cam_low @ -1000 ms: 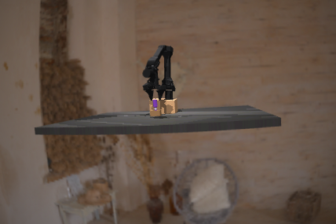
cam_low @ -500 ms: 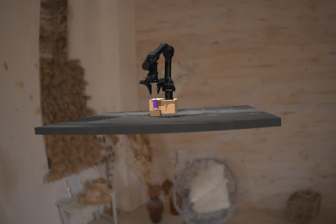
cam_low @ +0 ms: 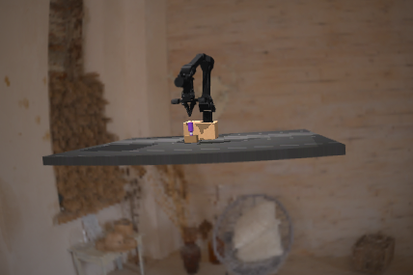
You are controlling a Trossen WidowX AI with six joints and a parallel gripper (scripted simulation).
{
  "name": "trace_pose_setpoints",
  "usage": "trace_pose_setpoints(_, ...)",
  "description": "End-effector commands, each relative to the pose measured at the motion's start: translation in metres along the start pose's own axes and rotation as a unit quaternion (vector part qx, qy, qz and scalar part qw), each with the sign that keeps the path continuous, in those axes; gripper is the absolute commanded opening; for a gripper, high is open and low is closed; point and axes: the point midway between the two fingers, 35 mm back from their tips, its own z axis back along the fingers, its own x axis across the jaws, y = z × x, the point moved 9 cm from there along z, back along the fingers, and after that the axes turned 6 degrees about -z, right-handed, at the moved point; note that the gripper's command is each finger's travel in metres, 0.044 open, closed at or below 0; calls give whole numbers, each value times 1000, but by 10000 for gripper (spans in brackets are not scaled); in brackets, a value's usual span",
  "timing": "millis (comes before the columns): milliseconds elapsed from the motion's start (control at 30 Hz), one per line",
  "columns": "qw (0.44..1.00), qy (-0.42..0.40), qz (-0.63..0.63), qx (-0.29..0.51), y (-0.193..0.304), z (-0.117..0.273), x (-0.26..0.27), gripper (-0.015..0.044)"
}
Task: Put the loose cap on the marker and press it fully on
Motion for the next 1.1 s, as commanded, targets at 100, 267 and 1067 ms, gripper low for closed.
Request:
trace_pose_setpoints(100, 1000, -2, 3, -1, 0, -4, 0, 0)
trace_pose_setpoints(267, 1000, -2, 3, -1, 0, -11, 0, 0)
trace_pose_setpoints(1067, 1000, -1, 5, -7, -2, -35, 0, 0)
